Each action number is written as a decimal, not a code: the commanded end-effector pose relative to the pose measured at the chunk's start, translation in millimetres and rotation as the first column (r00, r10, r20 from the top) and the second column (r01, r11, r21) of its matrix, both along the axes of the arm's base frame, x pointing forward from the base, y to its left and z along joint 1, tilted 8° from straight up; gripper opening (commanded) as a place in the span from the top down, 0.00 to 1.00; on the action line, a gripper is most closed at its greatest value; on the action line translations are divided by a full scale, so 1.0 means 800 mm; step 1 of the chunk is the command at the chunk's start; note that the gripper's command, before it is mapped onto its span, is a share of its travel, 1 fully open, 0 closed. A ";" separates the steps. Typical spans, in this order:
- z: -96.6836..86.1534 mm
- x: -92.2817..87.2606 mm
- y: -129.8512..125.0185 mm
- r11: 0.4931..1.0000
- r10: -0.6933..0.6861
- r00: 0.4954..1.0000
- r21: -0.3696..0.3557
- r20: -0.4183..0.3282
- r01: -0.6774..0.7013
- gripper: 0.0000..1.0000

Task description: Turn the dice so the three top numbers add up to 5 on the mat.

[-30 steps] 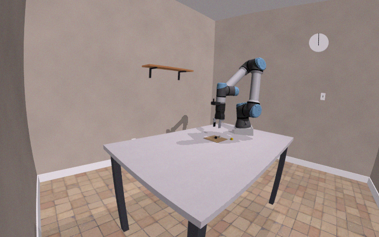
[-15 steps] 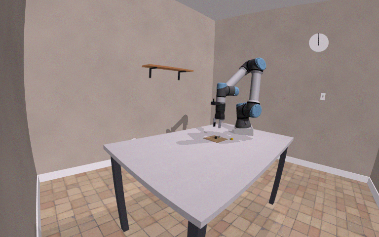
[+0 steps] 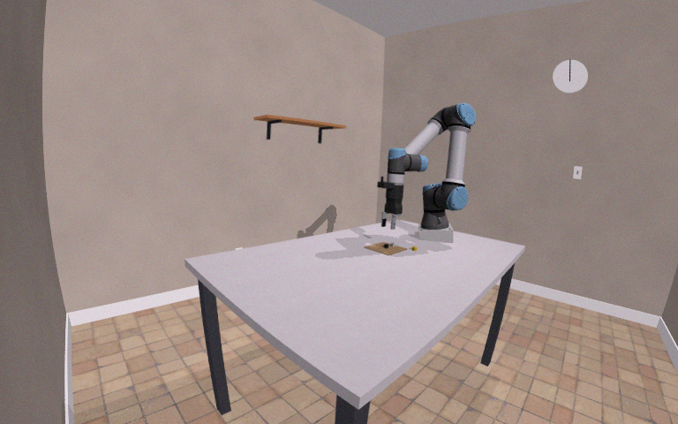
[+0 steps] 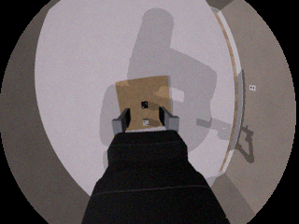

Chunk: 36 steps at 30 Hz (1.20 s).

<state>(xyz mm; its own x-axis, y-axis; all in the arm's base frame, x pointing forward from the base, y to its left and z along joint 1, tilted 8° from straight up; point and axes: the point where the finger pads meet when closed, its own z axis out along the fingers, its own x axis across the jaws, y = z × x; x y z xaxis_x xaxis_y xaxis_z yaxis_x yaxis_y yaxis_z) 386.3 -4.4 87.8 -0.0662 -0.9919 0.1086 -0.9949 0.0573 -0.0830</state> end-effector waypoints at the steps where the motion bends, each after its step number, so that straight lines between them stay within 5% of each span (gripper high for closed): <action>1: 0.000 0.000 0.002 1.000 -0.026 1.000 0.002 0.004 0.026 0.00; 19: -0.008 -0.011 0.021 0.939 -0.342 0.939 0.034 0.035 0.341 0.00; 30: -0.018 -0.029 0.043 0.751 -0.660 0.749 0.080 0.056 0.656 0.00; 32: -0.018 -0.029 0.043 0.751 -0.660 0.749 0.080 0.056 0.656 0.00; 36: -0.022 -0.038 0.052 0.645 -0.764 0.642 0.100 0.059 0.758 0.00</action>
<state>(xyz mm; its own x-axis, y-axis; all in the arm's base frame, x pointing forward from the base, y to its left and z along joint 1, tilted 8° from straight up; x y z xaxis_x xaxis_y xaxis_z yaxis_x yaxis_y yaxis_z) 360.4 31.8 72.2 -0.7344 -0.6786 0.0138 -0.6743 0.7271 -0.1293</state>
